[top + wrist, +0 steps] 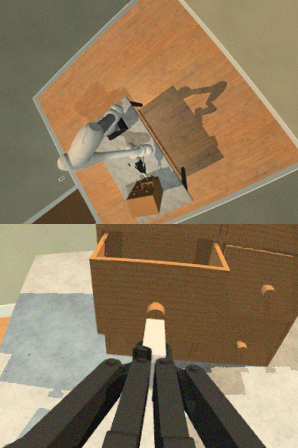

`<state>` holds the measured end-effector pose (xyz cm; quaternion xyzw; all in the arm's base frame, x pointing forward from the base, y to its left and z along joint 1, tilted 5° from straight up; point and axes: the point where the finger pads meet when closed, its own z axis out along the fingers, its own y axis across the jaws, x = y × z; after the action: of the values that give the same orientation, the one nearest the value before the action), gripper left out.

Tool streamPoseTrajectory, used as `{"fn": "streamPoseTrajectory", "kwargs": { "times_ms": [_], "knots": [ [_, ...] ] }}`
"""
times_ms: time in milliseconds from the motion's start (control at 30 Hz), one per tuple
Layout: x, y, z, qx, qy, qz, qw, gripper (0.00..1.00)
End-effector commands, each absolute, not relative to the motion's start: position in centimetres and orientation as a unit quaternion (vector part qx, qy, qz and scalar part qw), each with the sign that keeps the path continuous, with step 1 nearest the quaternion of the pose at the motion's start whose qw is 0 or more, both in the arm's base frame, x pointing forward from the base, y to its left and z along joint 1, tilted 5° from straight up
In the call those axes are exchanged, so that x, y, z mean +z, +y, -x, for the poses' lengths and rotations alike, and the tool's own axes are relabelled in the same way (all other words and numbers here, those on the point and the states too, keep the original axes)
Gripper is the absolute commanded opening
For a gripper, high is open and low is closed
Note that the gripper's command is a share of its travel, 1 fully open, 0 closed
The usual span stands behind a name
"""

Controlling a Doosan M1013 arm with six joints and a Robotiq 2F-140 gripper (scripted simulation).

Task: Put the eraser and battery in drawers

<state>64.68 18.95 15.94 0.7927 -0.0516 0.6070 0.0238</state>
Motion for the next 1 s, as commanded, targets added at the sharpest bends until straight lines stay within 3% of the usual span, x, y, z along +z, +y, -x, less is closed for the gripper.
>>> {"fn": "streamPoseTrajectory", "kwargs": {
  "times_ms": [0, 967],
  "knots": [
    [15.9, 18.9, -65.4, 0.606, -0.052, -0.794, 0.023, 0.0],
    [16.2, 18.4, -69.7, 0.606, -0.052, -0.794, 0.023, 0.0]
  ]
}}
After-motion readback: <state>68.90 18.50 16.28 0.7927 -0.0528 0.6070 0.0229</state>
